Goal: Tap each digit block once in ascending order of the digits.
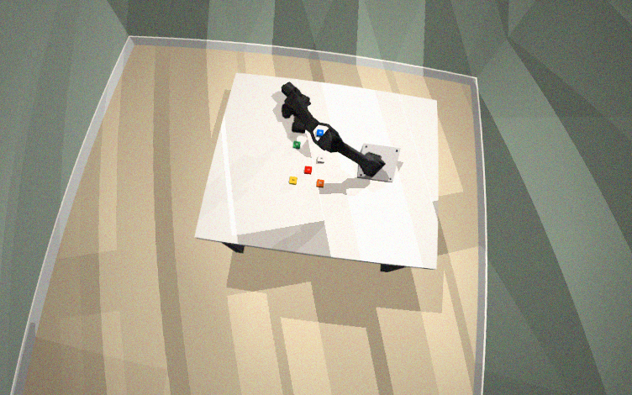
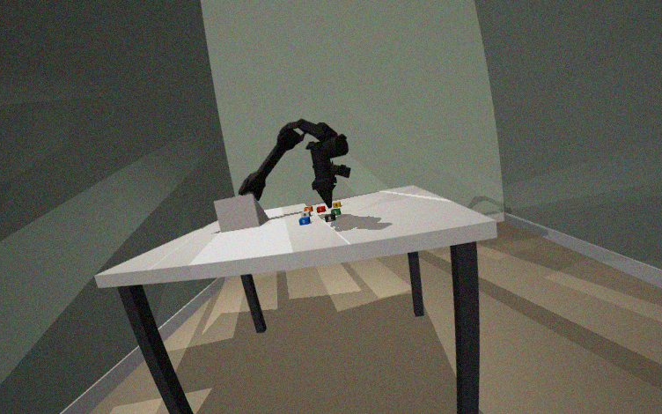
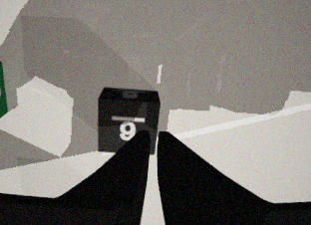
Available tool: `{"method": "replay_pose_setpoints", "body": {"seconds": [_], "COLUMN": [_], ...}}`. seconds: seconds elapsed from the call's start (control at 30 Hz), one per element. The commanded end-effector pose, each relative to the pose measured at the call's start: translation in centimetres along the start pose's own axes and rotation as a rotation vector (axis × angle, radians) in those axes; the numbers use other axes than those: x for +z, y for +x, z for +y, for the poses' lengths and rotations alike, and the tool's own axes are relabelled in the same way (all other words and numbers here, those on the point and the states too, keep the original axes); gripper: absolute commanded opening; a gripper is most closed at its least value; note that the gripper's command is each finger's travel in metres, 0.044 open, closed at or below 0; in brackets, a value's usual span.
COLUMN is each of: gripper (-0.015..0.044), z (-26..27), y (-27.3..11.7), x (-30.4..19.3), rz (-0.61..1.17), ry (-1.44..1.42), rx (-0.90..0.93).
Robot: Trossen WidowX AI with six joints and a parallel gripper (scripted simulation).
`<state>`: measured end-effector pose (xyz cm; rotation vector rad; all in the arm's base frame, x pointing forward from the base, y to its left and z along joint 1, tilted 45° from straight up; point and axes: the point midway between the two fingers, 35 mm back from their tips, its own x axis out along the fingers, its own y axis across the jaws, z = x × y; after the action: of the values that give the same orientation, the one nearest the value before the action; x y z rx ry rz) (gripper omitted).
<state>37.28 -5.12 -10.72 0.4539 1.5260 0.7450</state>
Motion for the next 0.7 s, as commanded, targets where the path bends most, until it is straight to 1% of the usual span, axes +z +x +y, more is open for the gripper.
{"method": "replay_pose_setpoints", "body": {"seconds": [0.0, 0.37, 0.67], "gripper": [0.0020, 0.0020, 0.0020], "z": [0.2, 0.2, 0.2], "y": [1.1, 2.8, 2.9], "x": [-0.3, -0.3, -0.3], "rz": [0.007, 0.007, 0.007], "ry": [0.010, 0.010, 0.010], "rx": [0.009, 0.010, 0.010]}}
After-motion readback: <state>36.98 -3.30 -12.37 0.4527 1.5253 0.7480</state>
